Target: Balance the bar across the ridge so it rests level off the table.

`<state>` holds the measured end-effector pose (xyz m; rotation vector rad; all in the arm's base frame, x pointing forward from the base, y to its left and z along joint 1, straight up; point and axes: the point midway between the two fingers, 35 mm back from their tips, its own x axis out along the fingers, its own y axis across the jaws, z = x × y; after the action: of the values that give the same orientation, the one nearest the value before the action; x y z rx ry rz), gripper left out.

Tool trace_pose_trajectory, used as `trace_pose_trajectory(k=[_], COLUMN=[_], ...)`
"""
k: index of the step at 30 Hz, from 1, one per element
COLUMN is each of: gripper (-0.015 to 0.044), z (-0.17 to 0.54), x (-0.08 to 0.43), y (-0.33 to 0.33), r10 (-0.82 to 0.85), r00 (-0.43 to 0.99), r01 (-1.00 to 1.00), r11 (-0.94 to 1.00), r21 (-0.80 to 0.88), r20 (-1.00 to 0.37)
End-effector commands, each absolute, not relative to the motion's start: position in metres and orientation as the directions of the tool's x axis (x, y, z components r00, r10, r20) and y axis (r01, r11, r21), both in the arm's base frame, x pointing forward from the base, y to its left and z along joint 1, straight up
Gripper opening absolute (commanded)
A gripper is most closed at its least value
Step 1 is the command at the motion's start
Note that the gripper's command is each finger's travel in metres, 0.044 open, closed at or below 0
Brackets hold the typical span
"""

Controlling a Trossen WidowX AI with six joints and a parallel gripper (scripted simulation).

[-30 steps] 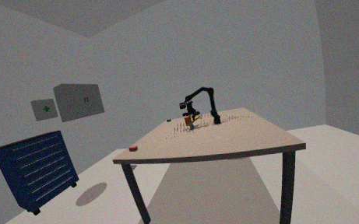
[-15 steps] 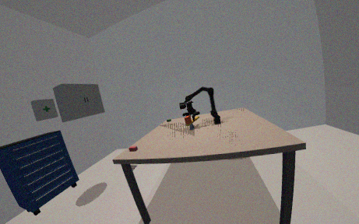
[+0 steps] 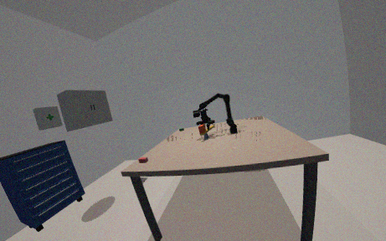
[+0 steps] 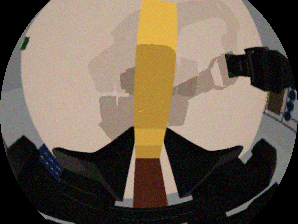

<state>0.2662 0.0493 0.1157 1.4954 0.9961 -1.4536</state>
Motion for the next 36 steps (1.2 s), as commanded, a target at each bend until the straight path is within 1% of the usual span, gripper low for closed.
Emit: trace_pose_trajectory(k=[1,36], gripper=[0.0,0.0], z=[0.1141,0.1111], x=[0.2664,0.2661], y=[0.0496,0.0491], r10=[0.005,0.005], r00=[0.027,0.027], r01=[0.933,0.933], r11=[-0.36,-0.36], r21=[0.024,0.024], r20=[-1.0,-1.0])
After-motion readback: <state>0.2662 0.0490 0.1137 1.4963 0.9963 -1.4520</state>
